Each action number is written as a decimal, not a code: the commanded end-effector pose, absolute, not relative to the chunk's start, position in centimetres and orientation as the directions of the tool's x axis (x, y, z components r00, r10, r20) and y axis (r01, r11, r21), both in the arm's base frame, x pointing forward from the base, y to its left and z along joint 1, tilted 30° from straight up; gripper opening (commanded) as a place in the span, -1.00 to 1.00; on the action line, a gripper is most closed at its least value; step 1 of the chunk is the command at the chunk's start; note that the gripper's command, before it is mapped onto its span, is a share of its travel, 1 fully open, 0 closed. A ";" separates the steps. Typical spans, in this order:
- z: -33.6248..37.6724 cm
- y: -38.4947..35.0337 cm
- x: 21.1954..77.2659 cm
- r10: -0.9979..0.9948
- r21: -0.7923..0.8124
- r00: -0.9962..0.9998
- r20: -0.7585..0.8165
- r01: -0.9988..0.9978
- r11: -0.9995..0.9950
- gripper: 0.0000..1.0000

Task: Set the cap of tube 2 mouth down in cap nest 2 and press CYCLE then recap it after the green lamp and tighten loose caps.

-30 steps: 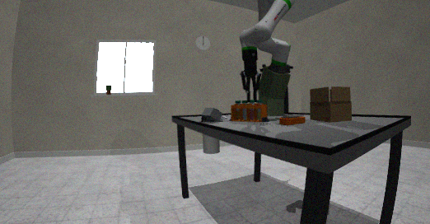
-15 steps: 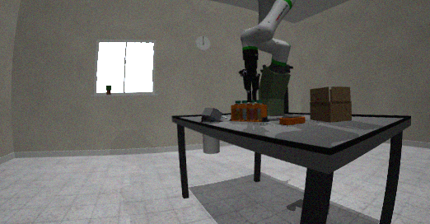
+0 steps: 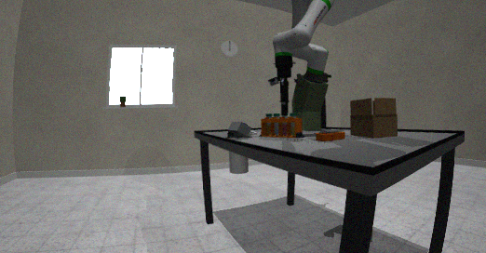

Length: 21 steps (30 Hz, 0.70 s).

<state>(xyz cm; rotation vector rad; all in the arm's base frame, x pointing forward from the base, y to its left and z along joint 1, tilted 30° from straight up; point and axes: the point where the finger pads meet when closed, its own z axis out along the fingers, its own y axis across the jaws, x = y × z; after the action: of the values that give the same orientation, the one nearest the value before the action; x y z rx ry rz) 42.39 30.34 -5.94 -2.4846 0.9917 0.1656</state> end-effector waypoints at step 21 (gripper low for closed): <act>-6.0 30.3 42.5 -0.650 -0.367 0.684 -0.330 -0.728 -0.580 -0.18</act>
<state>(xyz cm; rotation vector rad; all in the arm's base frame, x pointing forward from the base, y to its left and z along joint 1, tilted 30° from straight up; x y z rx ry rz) 42.41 30.35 -6.02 -2.4729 0.9106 0.1806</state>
